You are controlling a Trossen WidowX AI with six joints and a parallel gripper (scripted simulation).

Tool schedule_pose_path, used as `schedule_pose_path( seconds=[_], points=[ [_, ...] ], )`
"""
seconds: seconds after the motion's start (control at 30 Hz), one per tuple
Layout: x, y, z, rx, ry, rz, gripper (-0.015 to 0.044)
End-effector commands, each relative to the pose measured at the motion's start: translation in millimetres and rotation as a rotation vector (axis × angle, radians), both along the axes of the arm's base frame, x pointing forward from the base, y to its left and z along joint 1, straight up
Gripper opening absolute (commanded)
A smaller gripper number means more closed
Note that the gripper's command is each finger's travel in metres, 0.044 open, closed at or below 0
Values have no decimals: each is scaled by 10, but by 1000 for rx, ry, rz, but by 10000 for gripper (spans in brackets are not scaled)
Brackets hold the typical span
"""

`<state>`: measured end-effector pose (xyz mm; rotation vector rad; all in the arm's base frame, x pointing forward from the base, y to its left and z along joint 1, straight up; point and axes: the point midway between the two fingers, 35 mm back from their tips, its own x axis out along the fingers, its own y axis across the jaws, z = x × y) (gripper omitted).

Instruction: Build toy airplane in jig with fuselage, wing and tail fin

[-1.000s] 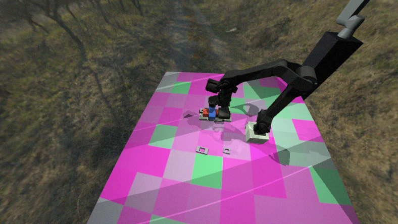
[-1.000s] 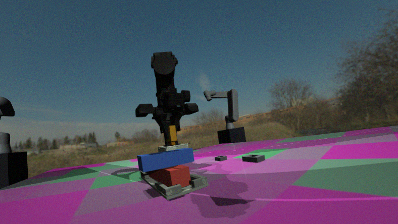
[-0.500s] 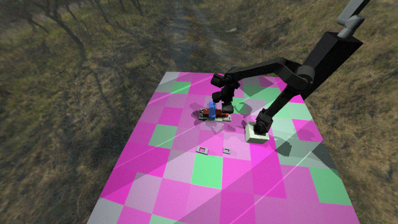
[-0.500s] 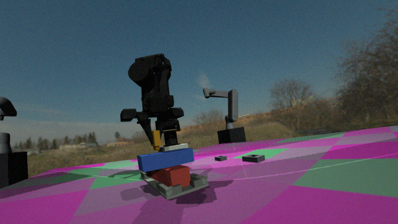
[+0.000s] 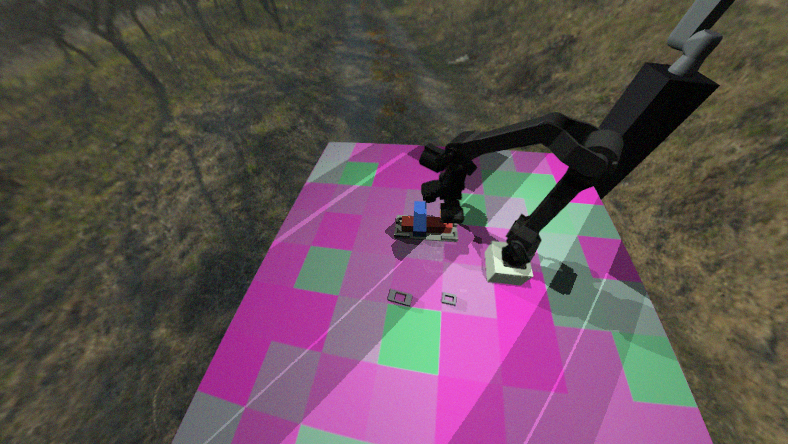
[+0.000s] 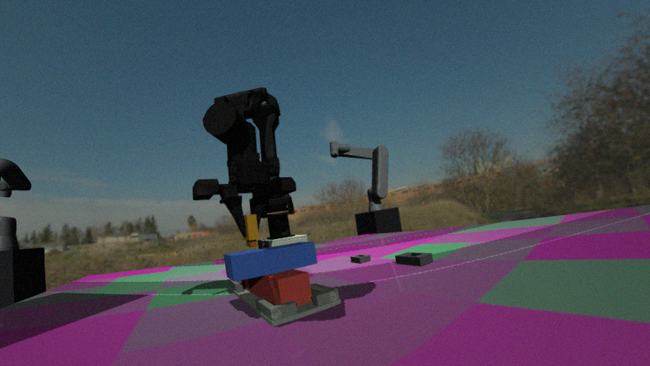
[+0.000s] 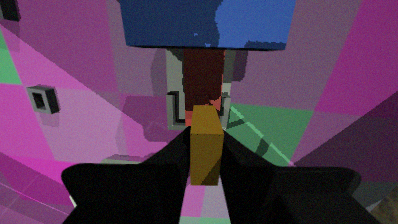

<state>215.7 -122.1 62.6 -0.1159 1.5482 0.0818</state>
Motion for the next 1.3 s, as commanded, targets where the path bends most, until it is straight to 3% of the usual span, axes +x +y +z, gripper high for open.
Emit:
schedule_pose_path(
  seconds=[0.0,1.27],
  points=[
    [4,-4,-1,-1,-3,4,66],
    [18,-13,-404,0,-3,4,66]
  ],
)
